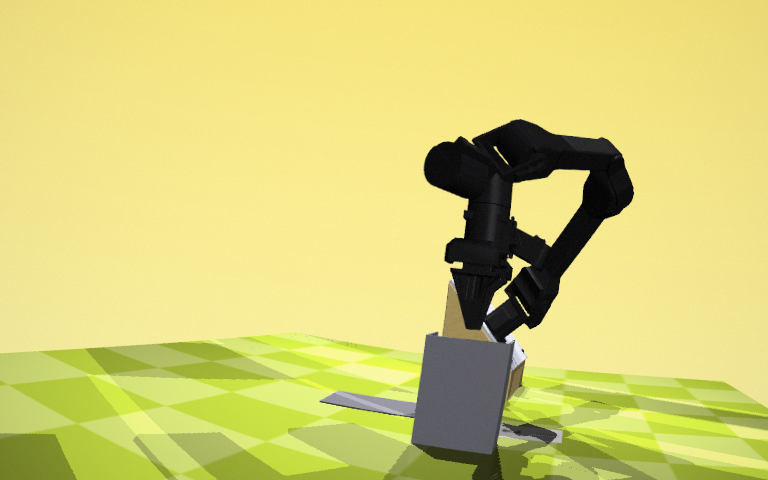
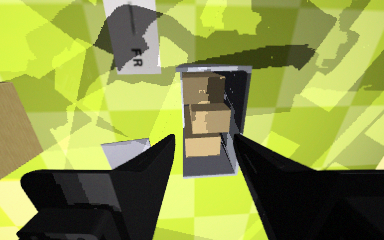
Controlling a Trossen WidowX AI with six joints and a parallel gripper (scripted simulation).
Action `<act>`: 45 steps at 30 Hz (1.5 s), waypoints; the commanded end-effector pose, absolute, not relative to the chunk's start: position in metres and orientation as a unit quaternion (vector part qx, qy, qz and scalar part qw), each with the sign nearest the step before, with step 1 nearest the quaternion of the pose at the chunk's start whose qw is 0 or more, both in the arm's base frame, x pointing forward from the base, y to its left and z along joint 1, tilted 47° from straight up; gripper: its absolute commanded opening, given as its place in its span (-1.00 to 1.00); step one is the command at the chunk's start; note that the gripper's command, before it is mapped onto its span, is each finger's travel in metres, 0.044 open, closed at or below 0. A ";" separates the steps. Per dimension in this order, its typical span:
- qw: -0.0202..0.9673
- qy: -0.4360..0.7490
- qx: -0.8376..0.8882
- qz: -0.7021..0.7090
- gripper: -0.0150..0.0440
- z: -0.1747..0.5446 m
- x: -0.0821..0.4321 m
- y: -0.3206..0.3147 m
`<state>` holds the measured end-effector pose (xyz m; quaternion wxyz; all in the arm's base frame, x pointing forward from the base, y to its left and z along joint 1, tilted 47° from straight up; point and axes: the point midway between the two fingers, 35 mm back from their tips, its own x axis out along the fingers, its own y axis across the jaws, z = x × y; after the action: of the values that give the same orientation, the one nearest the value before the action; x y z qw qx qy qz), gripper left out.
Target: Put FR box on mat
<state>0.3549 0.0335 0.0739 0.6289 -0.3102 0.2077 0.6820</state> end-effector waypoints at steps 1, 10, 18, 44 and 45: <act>0.625 0.207 -0.313 0.685 0.31 0.084 0.355 0.024; 0.627 0.207 -0.311 0.683 0.31 0.085 0.356 0.024; 0.636 0.217 -0.305 0.675 0.04 0.084 0.356 0.024; 0.769 0.343 -0.154 0.517 -0.49 0.082 0.357 0.027; 0.773 0.346 -0.147 0.510 -0.49 0.082 0.357 0.028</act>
<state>0.3579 0.0261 0.0810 0.7573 -0.1749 0.3348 0.5328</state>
